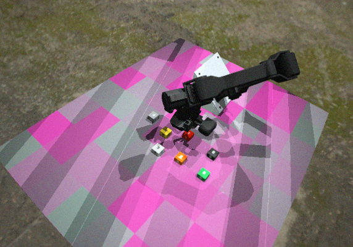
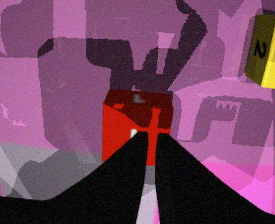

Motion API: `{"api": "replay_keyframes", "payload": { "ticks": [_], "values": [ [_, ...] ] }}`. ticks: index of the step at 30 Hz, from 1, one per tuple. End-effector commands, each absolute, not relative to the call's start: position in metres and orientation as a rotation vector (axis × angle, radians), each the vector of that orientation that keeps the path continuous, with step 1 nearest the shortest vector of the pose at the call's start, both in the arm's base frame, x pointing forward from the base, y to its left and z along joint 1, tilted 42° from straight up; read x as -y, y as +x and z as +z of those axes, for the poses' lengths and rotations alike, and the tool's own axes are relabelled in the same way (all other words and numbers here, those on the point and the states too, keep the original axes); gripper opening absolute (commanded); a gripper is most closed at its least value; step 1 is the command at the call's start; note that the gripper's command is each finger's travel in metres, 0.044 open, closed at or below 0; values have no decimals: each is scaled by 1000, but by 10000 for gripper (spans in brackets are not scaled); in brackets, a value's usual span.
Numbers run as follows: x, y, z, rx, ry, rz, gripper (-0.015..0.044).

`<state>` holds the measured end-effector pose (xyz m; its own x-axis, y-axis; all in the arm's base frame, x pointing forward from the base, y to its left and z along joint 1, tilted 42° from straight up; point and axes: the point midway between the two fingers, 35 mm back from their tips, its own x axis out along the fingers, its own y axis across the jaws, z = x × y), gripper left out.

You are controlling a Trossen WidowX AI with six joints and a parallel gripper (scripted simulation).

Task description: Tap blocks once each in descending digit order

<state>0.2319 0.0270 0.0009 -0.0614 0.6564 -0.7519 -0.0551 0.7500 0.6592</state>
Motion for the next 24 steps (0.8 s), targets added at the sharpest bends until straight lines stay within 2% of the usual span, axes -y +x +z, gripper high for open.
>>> {"api": "replay_keyframes", "payload": {
  "ticks": [1, 12, 21, 24],
  "values": [
    [-32, 230, -4, -1539, 519, 625, 20],
    [-38, 229, -10, -1539, 520, 626, 20],
    [-12, 233, 18, -1540, 518, 623, 20],
    [15, 238, 46, -1541, 515, 619, 20]
  ]
}}
